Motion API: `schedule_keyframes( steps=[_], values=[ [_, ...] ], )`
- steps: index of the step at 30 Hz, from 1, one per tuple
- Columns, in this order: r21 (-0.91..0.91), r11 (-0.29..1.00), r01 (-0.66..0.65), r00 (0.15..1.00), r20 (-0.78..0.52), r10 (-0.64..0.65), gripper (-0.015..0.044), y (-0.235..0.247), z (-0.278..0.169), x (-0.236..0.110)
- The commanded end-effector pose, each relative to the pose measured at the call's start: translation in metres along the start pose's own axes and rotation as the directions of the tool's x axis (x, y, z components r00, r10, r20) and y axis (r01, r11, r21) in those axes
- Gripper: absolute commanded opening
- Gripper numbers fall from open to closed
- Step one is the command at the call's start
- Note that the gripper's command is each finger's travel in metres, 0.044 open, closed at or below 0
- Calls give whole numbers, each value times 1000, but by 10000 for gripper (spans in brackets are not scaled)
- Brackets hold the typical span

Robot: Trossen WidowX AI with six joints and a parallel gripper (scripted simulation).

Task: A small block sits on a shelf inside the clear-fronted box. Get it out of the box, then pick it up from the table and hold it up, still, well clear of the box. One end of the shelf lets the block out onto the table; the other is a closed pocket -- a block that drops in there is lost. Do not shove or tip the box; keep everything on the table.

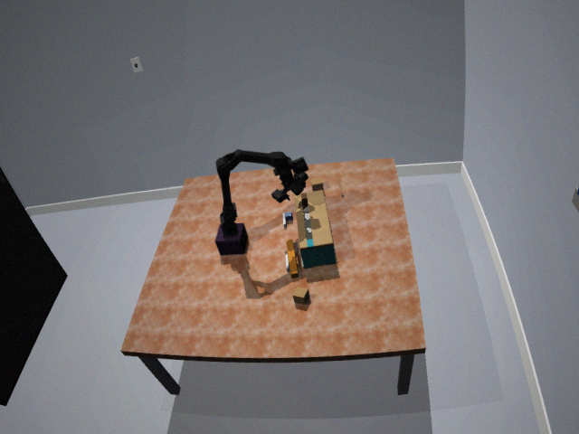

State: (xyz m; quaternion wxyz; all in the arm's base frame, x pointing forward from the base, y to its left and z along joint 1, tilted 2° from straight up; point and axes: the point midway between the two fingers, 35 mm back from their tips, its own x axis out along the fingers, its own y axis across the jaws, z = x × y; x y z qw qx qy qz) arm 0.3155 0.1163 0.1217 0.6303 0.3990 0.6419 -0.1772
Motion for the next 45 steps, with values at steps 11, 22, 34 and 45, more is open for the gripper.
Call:
schedule_keyframes(
  steps=[11,22,34,45],
  values=[
    [-983,70,169,986,169,-1,285,-7,-25,7],
    [-837,-506,210,972,232,18,285,-8,-34,8],
    [-354,-923,152,955,294,45,285,-9,-43,9],
    [205,-979,3,936,344,75,285,-10,-50,9]
  ],
)
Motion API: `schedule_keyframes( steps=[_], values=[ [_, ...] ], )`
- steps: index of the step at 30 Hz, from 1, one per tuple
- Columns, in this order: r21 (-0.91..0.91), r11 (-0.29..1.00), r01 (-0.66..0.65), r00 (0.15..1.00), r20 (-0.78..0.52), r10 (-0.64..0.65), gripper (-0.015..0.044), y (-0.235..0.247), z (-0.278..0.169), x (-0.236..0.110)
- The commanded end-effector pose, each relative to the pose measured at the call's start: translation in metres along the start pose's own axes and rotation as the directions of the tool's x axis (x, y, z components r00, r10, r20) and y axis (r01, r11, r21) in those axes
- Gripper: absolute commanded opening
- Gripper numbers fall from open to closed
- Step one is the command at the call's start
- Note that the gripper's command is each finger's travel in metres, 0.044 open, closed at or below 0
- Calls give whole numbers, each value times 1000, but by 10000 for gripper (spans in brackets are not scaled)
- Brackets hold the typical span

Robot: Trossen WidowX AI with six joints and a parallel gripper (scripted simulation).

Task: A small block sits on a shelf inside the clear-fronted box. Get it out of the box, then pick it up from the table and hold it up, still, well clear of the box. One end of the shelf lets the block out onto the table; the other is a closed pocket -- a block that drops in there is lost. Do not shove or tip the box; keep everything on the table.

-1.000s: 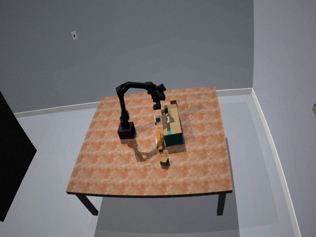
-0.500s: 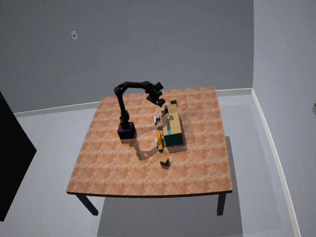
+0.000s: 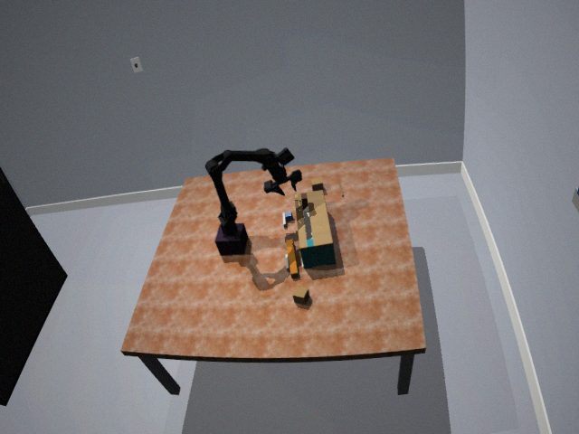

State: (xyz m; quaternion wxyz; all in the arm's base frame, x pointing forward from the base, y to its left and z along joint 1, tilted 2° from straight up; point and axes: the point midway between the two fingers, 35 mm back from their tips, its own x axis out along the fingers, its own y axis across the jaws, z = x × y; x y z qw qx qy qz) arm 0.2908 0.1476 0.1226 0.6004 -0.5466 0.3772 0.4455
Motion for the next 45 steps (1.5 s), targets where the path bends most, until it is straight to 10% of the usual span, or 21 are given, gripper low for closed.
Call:
schedule_keyframes(
  steps=[1,15,37,45],
  values=[
    [-798,603,2,995,-59,-81,285,17,2,0],
    [-995,-59,-86,987,-76,-144,285,22,7,-2],
    [-994,-67,-87,987,-76,-144,285,23,7,0],
    [-994,-67,-87,987,-77,-144,285,47,-1,89]
  ],
)
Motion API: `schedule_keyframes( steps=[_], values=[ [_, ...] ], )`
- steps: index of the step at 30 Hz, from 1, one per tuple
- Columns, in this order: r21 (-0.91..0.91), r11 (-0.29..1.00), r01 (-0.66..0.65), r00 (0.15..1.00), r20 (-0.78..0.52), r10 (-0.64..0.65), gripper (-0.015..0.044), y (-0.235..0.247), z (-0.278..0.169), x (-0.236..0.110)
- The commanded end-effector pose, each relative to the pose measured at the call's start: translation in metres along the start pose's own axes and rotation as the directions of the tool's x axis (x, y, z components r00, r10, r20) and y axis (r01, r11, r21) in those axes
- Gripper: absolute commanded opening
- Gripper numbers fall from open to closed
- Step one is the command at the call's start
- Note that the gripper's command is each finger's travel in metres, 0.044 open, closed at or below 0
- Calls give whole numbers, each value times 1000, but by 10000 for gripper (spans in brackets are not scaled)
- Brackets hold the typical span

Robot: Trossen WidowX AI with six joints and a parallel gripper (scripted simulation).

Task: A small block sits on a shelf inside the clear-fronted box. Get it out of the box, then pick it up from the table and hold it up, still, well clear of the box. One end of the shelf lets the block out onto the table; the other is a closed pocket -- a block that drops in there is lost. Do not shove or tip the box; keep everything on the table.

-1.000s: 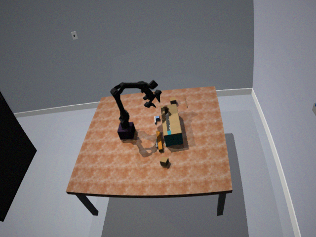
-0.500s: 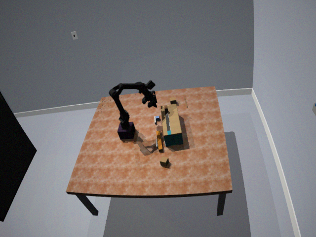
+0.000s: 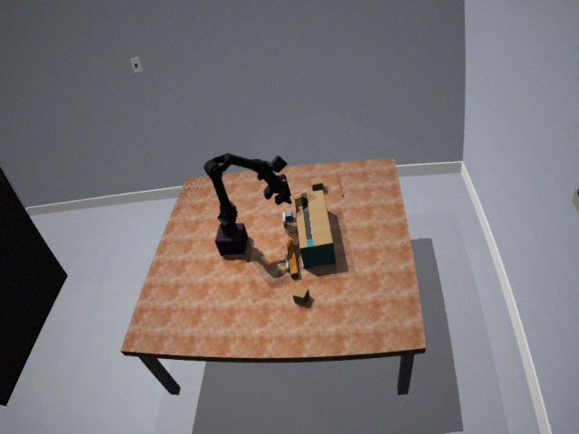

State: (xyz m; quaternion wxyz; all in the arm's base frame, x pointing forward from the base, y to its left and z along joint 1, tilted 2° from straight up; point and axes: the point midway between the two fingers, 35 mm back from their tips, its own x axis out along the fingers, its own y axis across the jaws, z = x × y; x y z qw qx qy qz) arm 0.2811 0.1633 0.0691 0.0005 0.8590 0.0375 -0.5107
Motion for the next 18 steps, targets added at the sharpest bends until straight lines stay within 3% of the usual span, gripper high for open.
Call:
schedule_keyframes(
  steps=[1,18],
  values=[
    [-15,1000,-19,999,27,19,285,7,27,36],
    [-15,1000,-19,999,27,19,285,7,35,53]
  ],
)
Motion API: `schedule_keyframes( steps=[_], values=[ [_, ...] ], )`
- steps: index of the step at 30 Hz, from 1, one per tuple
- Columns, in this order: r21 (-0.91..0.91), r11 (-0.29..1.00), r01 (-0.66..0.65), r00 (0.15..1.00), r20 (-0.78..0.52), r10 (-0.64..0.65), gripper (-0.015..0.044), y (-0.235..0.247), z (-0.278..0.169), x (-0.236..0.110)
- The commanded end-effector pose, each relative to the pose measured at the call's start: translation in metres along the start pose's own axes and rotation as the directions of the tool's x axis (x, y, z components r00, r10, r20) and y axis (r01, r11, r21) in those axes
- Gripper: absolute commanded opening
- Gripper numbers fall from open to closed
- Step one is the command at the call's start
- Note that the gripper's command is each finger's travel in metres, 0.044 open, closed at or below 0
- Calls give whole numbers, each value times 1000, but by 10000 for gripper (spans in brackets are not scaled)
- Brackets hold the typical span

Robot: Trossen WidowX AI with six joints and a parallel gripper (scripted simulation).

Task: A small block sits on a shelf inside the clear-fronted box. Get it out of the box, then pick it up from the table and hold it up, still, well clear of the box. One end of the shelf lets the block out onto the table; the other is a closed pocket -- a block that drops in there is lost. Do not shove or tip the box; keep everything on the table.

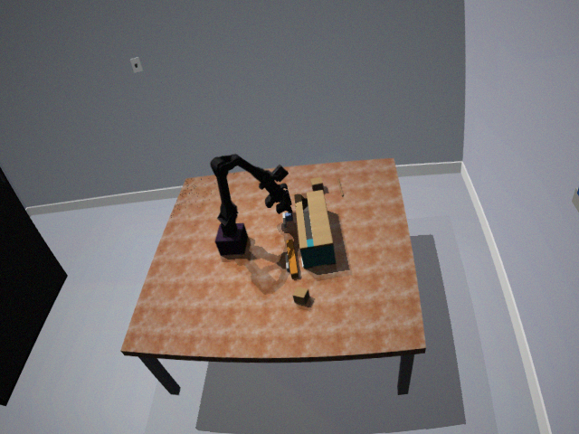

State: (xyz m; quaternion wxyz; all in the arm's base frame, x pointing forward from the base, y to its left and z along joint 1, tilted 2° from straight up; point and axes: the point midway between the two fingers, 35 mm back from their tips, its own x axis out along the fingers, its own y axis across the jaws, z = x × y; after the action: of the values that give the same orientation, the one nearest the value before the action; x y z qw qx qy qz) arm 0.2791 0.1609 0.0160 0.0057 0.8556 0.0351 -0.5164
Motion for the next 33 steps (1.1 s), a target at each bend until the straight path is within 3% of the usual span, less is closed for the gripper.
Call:
schedule_keyframes(
  steps=[1,30,33],
  values=[
    [-9,1000,-10,1000,13,10,285,2,8,10],
    [-9,1000,-10,1000,14,10,285,4,27,45],
    [-9,1000,-10,1000,14,10,206,4,27,45]
  ],
)
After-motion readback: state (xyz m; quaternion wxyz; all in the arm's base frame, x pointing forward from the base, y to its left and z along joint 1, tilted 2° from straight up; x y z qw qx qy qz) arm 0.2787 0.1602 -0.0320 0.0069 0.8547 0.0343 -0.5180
